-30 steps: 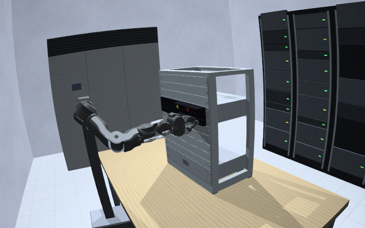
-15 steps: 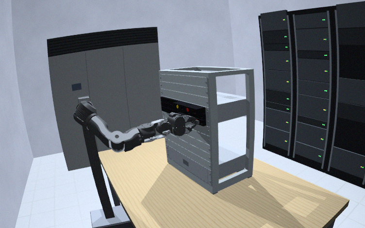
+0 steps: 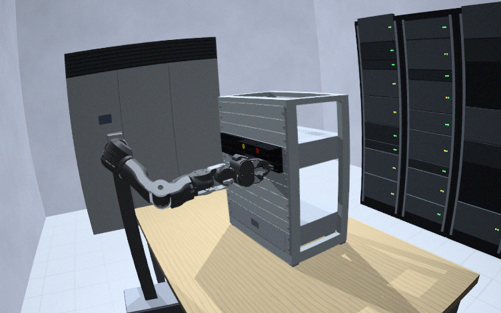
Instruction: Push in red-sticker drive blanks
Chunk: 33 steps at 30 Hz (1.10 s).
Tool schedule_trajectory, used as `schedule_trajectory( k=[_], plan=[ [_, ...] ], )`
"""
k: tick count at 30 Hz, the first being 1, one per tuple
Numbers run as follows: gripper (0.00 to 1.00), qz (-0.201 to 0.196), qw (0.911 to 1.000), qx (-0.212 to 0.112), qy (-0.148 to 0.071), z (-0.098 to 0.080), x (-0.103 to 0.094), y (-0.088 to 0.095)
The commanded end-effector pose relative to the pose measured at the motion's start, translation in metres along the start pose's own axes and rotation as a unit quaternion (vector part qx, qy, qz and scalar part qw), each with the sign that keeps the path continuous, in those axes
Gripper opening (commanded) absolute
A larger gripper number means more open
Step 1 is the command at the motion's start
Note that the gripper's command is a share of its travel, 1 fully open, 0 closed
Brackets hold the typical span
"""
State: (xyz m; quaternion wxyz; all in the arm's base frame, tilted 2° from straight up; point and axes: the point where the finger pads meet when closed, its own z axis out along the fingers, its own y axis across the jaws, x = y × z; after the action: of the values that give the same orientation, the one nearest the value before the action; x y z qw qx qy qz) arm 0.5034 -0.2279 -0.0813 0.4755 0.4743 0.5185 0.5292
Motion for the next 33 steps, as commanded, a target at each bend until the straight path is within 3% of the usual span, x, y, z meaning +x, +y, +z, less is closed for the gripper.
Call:
schedule_trajectory(
  k=[1, 33],
  plan=[
    [0.00, 0.004, 0.9997, -0.021, 0.013, 0.0028, 0.0084, 0.0136],
    [0.00, 0.003, 0.9997, -0.020, 0.013, 0.0071, 0.0092, 0.0139]
  ],
)
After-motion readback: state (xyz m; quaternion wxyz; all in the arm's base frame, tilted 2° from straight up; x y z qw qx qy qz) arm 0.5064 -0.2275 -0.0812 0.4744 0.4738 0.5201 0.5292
